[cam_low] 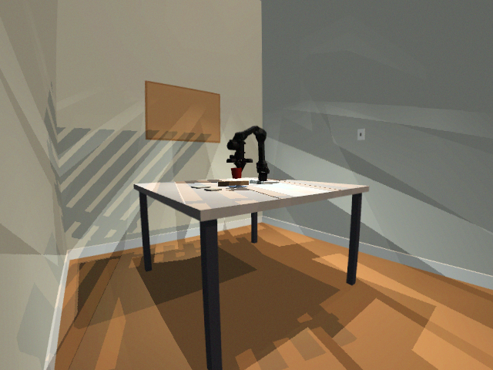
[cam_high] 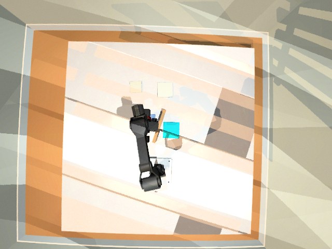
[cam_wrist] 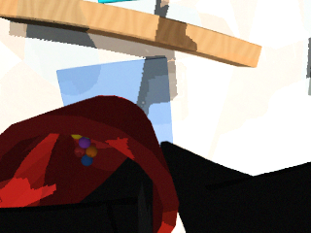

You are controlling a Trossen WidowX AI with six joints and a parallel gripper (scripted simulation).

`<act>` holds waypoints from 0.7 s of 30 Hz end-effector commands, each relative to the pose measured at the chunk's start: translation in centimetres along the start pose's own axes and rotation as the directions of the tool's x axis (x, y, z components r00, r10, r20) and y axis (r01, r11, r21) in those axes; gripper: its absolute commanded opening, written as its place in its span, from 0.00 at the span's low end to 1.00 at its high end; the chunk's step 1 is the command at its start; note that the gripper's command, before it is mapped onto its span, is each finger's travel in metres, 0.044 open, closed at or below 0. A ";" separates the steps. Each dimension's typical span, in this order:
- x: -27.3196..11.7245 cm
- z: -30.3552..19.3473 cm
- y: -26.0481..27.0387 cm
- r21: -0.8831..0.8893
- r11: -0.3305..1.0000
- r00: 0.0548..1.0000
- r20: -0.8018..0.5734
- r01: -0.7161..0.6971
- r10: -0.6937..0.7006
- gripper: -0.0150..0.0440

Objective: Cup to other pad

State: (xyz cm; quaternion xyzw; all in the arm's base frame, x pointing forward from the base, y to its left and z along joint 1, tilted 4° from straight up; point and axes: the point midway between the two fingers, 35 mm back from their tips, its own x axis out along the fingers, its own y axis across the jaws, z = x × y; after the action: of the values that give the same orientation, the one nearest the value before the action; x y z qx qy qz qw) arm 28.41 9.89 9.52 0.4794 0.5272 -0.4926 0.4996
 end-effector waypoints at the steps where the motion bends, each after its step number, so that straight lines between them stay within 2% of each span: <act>1: 0.0 0.0 0.0 0.000 1.000 1.000 0.000 0.001 -0.001 0.25; 21: 0.0 3.5 -1.0 -0.004 1.000 1.000 0.000 0.001 -0.001 0.25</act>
State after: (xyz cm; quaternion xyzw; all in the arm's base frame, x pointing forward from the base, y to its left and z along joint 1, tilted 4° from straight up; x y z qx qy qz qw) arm 27.92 7.26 9.46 0.4788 0.5284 -0.4941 0.4974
